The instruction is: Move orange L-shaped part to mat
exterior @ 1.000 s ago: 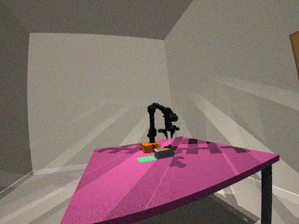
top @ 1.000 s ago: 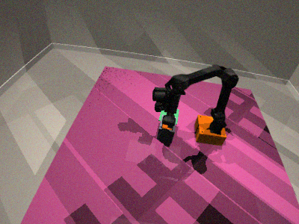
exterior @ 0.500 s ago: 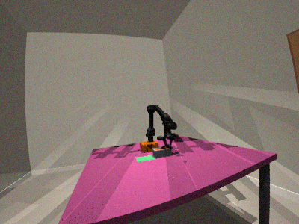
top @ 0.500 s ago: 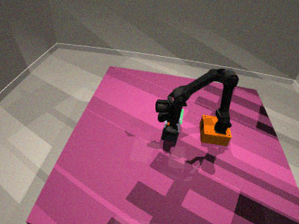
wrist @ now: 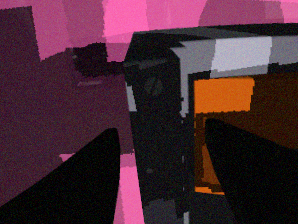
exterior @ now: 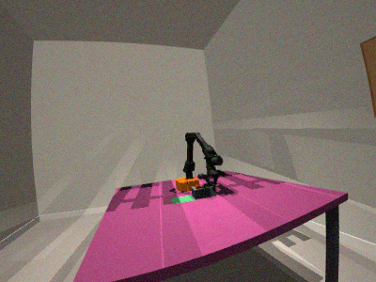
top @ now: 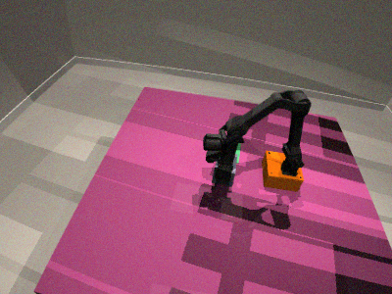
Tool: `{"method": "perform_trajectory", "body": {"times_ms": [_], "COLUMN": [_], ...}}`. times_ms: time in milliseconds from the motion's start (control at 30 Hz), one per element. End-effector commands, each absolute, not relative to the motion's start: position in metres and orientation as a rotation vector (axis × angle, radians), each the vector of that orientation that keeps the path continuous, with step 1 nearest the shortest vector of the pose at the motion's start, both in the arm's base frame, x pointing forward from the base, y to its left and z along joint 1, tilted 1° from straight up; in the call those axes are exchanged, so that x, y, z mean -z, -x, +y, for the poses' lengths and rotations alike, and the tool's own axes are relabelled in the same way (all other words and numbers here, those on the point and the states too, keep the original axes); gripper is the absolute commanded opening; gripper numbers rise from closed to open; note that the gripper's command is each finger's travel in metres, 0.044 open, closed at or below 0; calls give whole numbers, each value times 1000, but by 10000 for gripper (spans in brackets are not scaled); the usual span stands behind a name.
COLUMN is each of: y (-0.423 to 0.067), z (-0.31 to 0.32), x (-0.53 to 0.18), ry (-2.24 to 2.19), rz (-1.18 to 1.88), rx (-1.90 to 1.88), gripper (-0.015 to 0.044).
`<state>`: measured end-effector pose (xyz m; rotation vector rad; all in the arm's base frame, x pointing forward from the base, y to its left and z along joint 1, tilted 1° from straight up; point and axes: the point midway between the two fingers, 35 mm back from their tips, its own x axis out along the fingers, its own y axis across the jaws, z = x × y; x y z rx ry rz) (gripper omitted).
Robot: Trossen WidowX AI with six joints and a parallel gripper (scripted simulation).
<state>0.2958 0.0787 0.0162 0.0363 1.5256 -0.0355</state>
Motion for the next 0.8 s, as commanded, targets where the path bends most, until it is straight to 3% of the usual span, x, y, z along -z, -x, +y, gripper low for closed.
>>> {"method": "perform_trajectory", "body": {"times_ms": [0,767], "y": [-294,-294], "z": [78,78], "x": [-7,2], "ry": [-37,-37], "rz": [1539,1539], "rx": [39,39], "gripper": [180,180]}}
